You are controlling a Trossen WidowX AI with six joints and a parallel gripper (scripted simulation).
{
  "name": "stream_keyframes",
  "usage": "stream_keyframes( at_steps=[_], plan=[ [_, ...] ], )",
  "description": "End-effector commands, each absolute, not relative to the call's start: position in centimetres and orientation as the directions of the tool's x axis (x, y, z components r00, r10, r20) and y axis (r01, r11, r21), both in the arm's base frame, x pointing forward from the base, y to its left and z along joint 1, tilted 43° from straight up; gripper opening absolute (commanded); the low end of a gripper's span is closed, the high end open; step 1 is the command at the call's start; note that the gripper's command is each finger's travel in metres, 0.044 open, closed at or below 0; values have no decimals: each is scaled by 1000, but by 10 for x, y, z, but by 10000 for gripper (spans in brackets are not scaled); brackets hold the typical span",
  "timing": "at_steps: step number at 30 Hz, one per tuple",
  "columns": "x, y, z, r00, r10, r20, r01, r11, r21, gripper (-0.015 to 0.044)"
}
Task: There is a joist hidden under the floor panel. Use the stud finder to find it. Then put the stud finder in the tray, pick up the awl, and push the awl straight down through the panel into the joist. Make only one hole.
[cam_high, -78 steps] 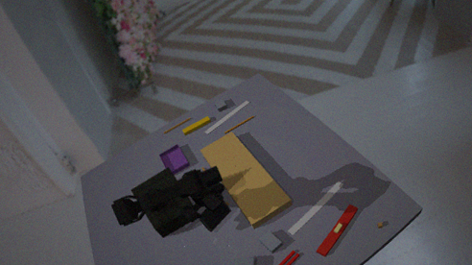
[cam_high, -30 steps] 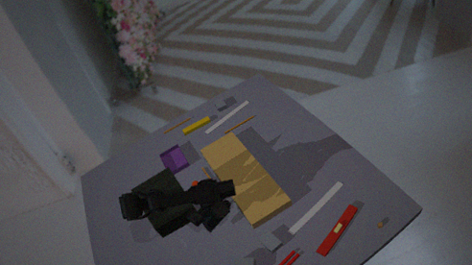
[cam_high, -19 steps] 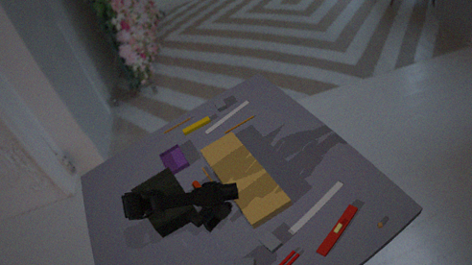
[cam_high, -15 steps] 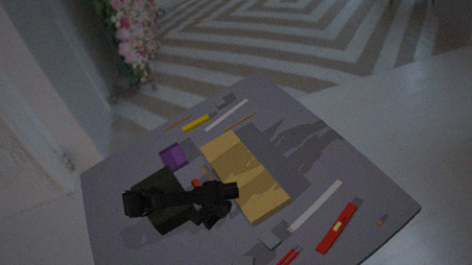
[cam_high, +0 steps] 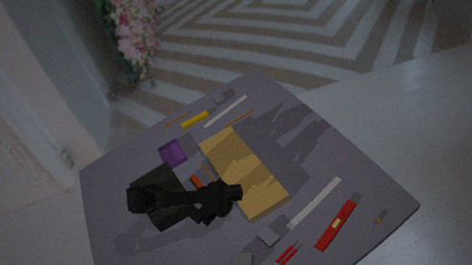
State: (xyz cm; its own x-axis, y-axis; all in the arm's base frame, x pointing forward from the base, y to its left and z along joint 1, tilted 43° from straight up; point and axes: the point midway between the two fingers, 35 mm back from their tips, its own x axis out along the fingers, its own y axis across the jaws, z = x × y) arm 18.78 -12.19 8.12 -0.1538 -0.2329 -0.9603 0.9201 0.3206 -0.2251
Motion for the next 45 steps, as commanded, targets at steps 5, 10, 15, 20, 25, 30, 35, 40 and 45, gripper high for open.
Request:
stream_keyframes(
  at_steps=[5,10,15,20,25,30,35,40,45],
  plan=[
    [189,-123,81,-172,-184,-968,918,326,-225,0],
    [189,-123,81,-186,-149,-971,918,326,-226,0],
    [189,-124,81,-200,-113,-973,918,327,-227,0],
    [190,-125,82,-212,-77,-974,918,327,-226,0],
    [190,-126,82,-223,-40,-974,918,326,-224,0],
    [190,-127,82,-230,-22,-973,918,326,-224,0],
    [190,-128,82,-242,9,-970,918,327,-226,0],
    [190,-129,82,-253,42,-966,917,328,-226,0],
    [191,-129,81,-264,75,-962,917,328,-226,0]
  ],
)
